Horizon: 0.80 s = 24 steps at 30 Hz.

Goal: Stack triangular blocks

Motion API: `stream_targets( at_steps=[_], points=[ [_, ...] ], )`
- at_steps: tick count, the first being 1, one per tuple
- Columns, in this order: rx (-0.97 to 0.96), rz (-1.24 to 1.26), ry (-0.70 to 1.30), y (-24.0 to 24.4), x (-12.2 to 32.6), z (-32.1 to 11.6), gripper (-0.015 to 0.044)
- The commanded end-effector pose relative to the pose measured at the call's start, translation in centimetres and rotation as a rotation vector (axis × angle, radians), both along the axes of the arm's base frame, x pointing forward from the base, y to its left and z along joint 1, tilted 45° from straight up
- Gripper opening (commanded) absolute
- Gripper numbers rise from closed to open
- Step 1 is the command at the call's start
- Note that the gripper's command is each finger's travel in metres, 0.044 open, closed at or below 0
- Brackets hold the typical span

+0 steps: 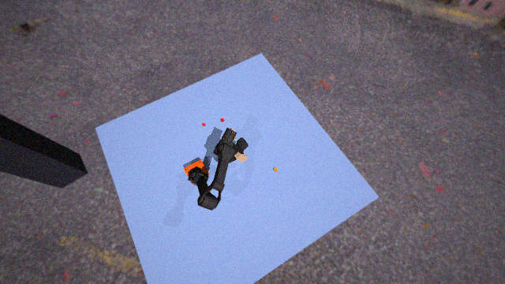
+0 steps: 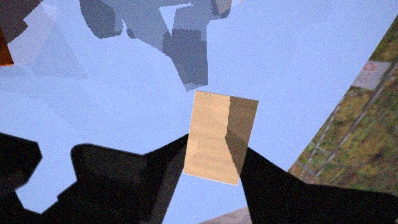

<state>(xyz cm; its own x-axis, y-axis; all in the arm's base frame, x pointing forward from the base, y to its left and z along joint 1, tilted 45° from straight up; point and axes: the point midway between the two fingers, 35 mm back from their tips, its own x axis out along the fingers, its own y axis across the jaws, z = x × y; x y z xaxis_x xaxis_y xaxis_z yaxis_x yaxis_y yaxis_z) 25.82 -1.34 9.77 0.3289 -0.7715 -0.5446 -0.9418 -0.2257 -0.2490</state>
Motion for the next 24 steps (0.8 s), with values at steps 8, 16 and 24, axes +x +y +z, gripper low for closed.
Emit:
stream_targets(
  at_steps=[8, 16, 24],
  points=[
    [0.156, -0.263, -0.252, -0.02, 0.16, -0.10, 0.0000],
    [0.248, -0.449, -0.429, -0.05, 0.23, -0.02, 0.0000],
    [0.328, -0.642, -0.607, -0.09, 0.28, 0.08, 0.0000]
  ],
)
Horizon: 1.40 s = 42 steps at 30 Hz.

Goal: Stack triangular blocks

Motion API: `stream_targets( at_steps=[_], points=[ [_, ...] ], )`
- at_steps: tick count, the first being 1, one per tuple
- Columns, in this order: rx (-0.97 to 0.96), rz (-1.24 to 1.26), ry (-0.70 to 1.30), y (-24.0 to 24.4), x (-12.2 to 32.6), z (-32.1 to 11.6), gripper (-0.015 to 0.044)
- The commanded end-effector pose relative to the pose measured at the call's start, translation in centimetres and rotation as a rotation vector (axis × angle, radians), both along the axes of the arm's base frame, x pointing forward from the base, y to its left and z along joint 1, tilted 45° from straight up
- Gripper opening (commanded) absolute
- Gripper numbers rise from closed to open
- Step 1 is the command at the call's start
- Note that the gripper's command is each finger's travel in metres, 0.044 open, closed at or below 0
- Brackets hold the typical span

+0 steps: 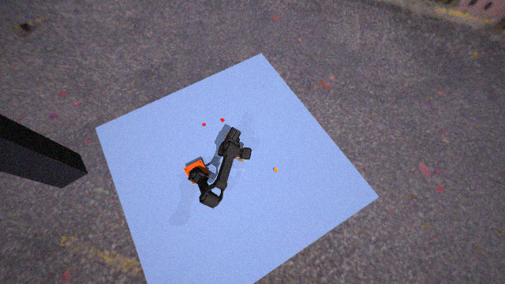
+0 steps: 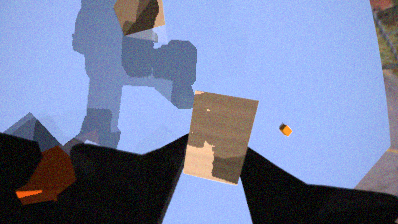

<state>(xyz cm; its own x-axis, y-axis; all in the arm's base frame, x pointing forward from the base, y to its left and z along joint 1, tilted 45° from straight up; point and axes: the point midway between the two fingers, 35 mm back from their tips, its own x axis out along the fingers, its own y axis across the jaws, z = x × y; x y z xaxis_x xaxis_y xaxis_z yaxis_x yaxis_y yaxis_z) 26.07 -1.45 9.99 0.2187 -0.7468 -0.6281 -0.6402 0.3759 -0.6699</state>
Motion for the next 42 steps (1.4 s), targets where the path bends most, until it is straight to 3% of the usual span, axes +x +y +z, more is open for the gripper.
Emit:
stream_targets(
  at_steps=[1, 29, 42],
  points=[
    [0.049, -0.121, -0.094, 0.02, 0.03, -0.13, 0.0000],
    [0.245, -0.854, -0.682, -0.07, 0.01, 0.40, 0.0000],
    [0.255, -0.868, -0.695, 0.81, 0.27, 0.03, 0.0000]
  ],
)
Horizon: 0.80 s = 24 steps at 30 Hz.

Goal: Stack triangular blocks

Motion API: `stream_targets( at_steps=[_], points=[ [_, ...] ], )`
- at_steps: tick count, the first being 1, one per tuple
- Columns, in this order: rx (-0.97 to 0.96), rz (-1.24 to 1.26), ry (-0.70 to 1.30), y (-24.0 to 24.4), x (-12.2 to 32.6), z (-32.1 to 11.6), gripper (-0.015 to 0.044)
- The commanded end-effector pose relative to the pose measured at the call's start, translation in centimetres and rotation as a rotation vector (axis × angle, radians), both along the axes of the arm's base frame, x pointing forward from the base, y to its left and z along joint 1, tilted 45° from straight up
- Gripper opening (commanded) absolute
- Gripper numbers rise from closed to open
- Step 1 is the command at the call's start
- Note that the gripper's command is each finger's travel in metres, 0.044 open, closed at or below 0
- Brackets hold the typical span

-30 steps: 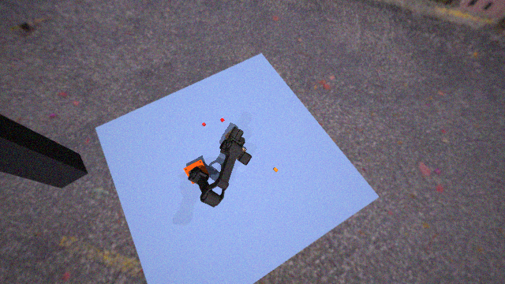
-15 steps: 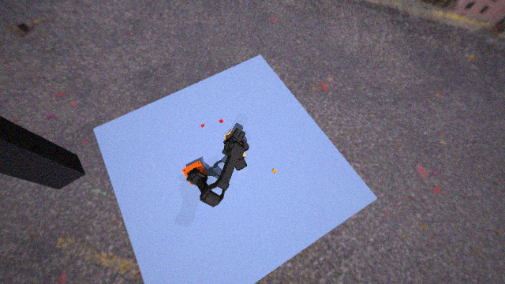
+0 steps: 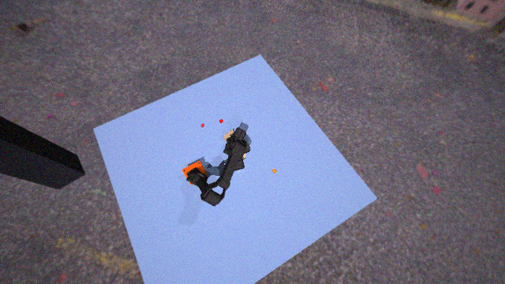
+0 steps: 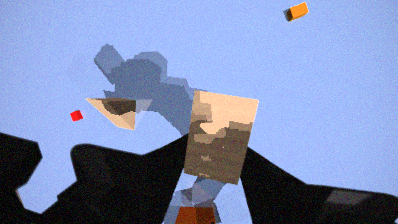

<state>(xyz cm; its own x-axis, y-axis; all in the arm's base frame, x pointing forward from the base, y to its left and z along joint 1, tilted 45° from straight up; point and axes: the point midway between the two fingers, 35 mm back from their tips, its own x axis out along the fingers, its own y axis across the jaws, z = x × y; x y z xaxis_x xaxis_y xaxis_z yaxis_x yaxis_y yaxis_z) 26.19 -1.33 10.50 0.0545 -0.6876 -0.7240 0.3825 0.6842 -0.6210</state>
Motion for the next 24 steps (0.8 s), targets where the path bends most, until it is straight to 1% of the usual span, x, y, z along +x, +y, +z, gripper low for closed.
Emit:
stream_targets(
  at_steps=[1, 24],
  points=[
    [0.008, 0.000, 0.003, 1.1, 0.3, -0.7, 0.0000],
    [0.034, 0.007, 0.005, 11.0, 1.5, -5.3, 0.0000]
  ],
)
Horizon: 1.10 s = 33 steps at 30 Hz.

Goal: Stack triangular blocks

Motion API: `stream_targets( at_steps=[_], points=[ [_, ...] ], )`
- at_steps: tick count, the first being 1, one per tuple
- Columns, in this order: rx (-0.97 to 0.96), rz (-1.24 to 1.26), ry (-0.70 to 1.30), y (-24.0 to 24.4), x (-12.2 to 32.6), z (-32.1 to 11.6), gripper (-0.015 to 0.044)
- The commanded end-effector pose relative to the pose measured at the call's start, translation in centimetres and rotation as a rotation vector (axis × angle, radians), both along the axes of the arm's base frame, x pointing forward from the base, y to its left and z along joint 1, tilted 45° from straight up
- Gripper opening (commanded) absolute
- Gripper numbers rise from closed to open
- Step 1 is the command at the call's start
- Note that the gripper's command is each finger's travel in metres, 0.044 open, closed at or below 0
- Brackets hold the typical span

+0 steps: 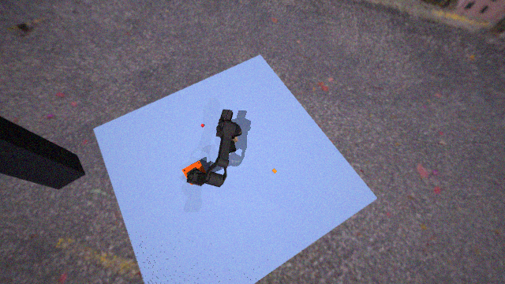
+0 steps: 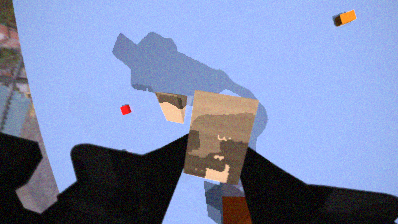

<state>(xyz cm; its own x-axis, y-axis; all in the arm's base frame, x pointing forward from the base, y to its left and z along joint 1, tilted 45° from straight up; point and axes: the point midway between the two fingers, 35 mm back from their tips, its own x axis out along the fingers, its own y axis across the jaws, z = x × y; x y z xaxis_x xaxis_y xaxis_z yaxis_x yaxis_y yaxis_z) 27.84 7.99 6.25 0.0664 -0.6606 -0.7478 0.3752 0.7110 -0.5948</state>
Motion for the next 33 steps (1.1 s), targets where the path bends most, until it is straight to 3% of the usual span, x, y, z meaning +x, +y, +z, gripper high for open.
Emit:
stream_targets(
  at_steps=[1, 21, 33],
  points=[
    [-0.002, -0.008, 0.009, 2.1, -0.2, -1.3, 0.0000],
    [-0.022, -0.022, 0.008, 9.7, -1.9, -6.3, 0.0000],
    [-0.021, -0.022, 0.007, 7.1, -0.7, -8.5, 0.0000]
  ],
)
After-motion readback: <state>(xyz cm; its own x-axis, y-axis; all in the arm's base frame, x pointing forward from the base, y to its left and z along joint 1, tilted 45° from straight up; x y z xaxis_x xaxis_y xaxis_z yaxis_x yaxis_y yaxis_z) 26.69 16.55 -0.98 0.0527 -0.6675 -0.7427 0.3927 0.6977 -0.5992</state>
